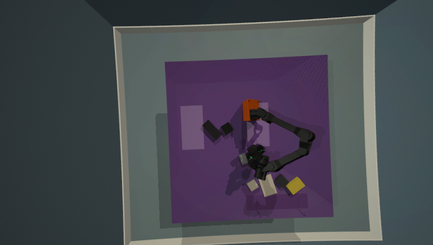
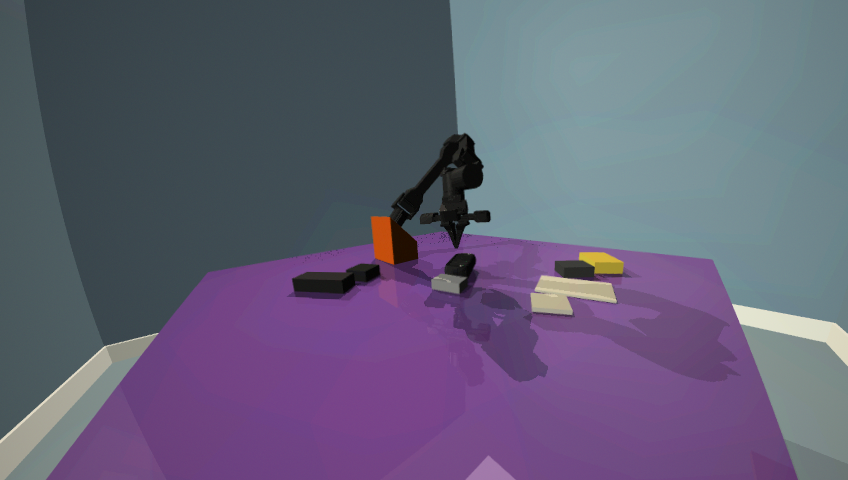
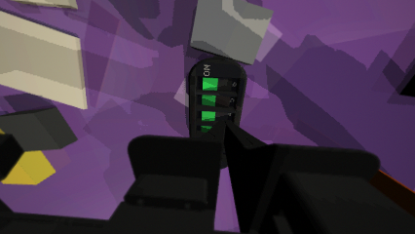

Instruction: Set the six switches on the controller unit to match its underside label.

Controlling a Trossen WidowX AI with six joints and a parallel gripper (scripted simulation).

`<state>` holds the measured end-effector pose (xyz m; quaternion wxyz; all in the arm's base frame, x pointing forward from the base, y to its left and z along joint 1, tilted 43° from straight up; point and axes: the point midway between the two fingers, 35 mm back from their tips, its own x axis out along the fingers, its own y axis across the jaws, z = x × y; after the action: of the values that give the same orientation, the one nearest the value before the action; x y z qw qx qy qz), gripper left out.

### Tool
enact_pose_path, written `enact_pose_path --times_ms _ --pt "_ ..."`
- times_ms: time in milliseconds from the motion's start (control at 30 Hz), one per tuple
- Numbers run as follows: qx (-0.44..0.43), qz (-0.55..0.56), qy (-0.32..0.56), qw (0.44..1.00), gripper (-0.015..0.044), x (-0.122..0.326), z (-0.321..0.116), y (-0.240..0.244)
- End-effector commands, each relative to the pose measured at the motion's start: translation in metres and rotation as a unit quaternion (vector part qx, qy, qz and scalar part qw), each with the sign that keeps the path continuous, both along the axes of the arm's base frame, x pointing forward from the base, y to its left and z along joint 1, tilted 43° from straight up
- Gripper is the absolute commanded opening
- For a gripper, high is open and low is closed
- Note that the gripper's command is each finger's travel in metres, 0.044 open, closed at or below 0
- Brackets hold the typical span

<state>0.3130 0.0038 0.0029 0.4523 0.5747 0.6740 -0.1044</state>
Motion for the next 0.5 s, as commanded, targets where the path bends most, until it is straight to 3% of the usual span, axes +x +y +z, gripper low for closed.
enact_pose_path --times_ms 0,467 --pt "-0.001 0.001 0.004 1.0 0.0 0.003 -0.007 -0.007" --pt "-0.001 0.0 0.004 1.0 0.0 0.005 -0.021 0.007"
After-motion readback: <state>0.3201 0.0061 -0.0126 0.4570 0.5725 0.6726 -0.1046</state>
